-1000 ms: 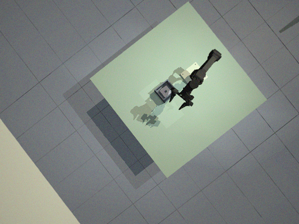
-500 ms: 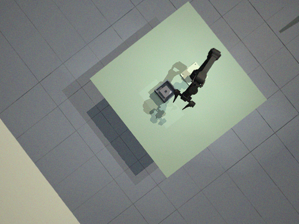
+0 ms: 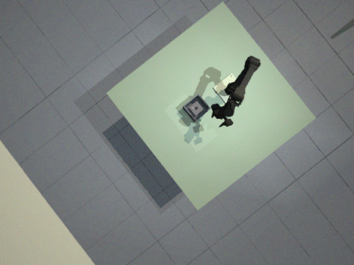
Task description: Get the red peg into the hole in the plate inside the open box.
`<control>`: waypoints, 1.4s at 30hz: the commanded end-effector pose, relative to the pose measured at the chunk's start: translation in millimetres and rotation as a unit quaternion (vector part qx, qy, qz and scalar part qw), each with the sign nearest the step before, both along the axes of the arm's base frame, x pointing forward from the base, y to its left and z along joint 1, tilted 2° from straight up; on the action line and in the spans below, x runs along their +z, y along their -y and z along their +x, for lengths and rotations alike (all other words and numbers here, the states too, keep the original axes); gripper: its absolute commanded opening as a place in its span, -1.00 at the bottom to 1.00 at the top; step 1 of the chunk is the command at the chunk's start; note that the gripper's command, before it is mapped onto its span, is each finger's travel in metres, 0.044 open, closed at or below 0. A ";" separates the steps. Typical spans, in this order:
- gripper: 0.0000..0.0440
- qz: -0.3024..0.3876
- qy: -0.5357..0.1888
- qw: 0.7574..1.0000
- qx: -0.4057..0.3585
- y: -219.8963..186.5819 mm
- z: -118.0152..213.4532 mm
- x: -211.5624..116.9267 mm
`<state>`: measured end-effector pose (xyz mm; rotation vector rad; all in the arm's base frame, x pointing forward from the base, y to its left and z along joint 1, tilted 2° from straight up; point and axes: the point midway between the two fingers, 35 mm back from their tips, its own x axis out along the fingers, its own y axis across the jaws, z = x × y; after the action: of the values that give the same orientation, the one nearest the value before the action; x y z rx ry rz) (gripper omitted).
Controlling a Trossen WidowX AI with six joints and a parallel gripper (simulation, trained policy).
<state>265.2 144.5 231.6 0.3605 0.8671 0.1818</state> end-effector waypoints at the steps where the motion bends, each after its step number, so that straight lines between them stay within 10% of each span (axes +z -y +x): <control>1: 1.00 0.007 -0.059 0.998 -0.033 2.2 -16.2 -22.2; 19: 1.00 0.012 -0.284 0.932 -0.225 13.9 -89.8 -103.8; 36: 0.98 0.063 -0.326 0.885 -0.326 9.4 -101.4 -176.0; 42: 0.42 0.073 -0.342 0.869 -0.352 11.3 -106.3 -189.5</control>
<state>163.4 135.2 50.4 0.8722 1.3460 -0.5717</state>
